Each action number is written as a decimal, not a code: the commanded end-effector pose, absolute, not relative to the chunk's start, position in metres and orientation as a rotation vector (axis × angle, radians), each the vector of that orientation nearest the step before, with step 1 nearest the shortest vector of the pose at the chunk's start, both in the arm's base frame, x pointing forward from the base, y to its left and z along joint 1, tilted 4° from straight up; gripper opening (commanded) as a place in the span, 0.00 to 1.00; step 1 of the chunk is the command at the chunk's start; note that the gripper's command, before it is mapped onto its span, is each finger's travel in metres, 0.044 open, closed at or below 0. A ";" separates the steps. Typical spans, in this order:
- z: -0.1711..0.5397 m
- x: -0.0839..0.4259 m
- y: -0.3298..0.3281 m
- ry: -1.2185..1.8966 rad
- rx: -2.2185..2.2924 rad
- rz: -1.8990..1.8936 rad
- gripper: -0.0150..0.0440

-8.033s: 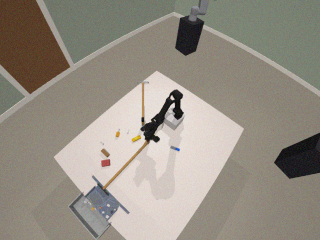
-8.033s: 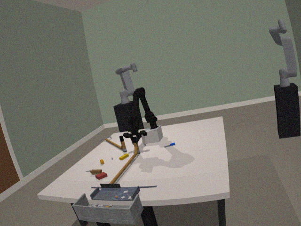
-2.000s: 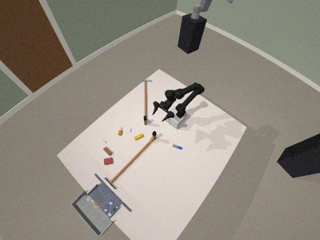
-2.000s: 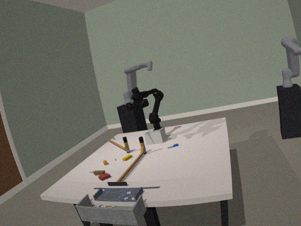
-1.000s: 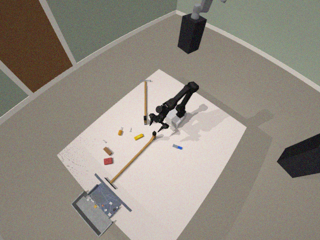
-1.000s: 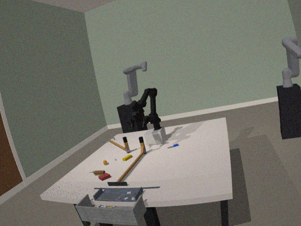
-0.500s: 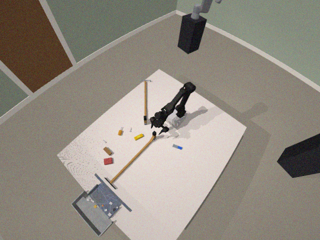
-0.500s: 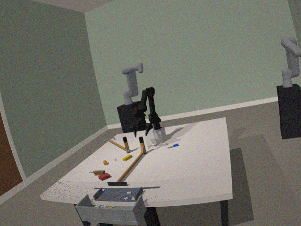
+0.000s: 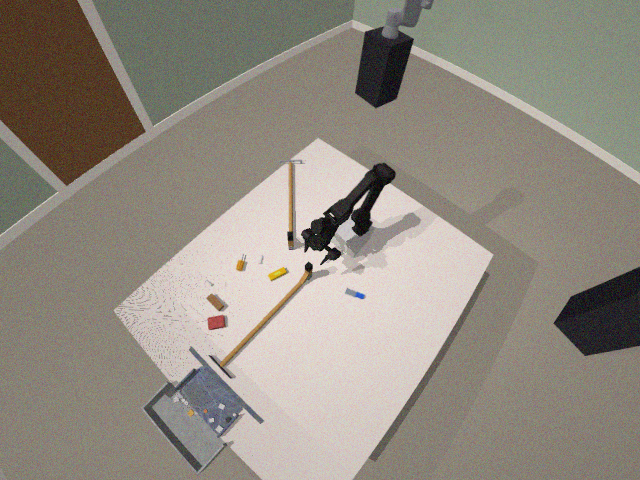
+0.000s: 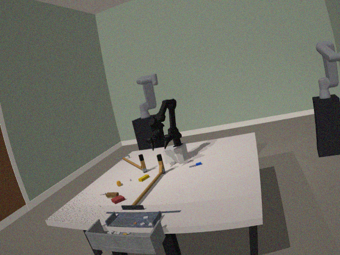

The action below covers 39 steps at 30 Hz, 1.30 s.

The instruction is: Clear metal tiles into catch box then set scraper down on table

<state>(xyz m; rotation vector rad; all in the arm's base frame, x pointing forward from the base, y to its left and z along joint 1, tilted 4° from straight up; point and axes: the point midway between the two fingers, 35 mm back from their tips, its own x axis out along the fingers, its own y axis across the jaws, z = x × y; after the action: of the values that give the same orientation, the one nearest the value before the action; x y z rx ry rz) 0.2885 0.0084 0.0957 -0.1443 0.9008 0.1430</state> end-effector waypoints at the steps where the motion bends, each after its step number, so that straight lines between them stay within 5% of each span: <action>1: 0.110 0.285 0.008 0.900 -0.153 0.143 1.00; 39: 0.054 0.302 0.006 0.900 -0.153 0.143 1.00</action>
<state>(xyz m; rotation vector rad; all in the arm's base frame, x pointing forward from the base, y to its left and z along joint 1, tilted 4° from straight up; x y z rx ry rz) 0.2999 0.0058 0.0587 -0.1522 0.8966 0.1404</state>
